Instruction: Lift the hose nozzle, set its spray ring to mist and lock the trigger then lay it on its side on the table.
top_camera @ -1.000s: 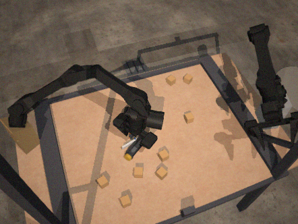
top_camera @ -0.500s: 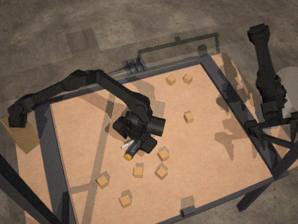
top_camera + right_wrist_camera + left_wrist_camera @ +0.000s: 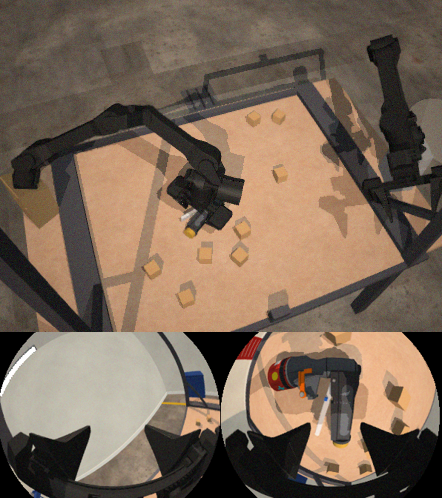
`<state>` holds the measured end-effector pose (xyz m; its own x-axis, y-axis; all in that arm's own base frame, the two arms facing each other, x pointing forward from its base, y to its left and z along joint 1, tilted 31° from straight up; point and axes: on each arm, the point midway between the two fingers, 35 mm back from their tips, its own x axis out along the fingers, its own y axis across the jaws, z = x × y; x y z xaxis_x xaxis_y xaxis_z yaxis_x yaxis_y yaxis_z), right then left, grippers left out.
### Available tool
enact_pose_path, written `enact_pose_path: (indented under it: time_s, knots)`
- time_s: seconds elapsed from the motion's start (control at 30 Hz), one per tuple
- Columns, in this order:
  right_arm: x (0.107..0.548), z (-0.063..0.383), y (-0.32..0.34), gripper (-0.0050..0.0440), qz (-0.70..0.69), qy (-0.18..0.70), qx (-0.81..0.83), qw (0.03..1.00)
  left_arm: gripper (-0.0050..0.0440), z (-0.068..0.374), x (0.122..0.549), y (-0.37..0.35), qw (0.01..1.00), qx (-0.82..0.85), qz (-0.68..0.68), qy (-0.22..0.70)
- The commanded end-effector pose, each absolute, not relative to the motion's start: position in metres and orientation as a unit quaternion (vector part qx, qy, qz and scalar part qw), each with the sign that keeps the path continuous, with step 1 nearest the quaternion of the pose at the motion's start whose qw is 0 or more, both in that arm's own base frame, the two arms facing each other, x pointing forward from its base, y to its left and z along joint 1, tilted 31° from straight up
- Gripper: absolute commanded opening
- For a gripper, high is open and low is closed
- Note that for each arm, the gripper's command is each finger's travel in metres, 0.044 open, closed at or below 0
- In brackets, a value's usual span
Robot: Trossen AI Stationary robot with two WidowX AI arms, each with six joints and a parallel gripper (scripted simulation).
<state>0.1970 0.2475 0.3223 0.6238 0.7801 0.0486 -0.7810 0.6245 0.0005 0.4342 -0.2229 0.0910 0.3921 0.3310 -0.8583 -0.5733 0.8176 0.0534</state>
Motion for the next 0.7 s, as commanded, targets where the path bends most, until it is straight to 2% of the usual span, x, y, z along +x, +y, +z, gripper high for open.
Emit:
enact_pose_path:
  time_s: [0.0,0.67]
  knots:
    - [0.196,0.329,0.247,0.0407,0.434,-0.031,0.014,0.9,0.0362,0.097,0.438,-0.222,0.83,-0.133,0.266,0.472]
    - [0.196,0.329,0.247,0.0407,0.434,-0.031,0.014,0.9,0.0362,0.075,0.448,-0.213,0.83,-0.133,0.265,0.473]
